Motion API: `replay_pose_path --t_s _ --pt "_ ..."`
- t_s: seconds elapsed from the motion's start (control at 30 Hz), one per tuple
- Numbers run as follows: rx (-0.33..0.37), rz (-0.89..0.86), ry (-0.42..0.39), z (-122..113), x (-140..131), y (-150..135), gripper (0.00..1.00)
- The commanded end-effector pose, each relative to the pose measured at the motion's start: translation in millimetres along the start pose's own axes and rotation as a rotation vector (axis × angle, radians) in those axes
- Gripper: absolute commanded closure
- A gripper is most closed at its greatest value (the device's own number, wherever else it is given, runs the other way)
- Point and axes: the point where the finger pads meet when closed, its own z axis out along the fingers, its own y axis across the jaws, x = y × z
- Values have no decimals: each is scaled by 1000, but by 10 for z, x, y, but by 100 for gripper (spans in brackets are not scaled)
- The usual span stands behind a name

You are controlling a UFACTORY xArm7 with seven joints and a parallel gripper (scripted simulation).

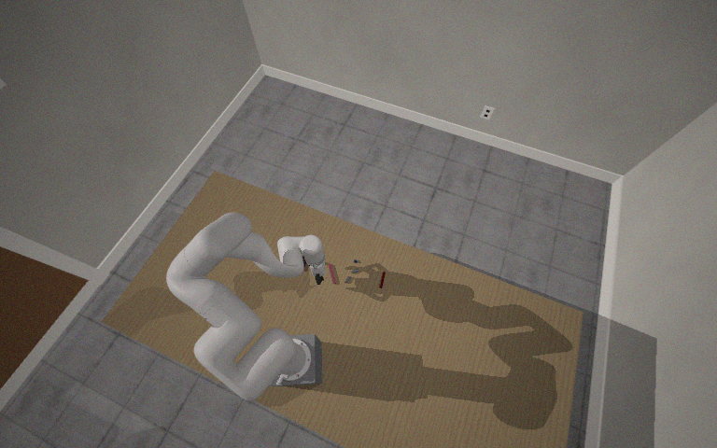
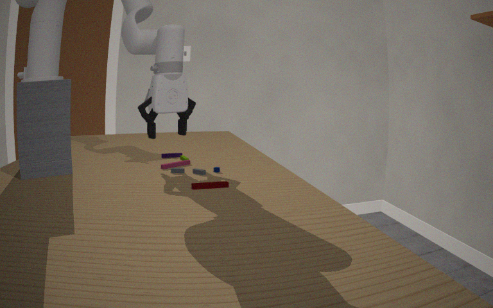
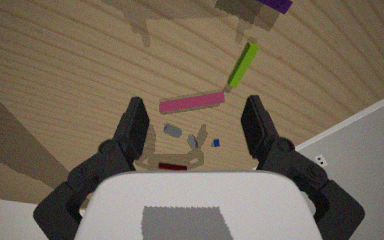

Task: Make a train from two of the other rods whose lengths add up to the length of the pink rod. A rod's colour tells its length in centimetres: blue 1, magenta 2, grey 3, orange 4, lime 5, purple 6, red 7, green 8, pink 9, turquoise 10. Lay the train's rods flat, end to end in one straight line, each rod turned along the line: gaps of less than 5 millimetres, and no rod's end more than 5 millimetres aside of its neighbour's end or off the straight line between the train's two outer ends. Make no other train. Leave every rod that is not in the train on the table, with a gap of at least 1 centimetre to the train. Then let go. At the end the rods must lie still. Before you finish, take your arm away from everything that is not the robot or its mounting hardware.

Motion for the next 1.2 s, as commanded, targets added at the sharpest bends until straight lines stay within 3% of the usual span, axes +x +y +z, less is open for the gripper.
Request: replay_pose_path --t_s 0.0,0.43,1.17 --pt "12 167 -6 -9 -28 -3 0" --pt "11 487 -8 -9 -74 -33 0" --pt "11 507 -8 -9 -77 -35 0"
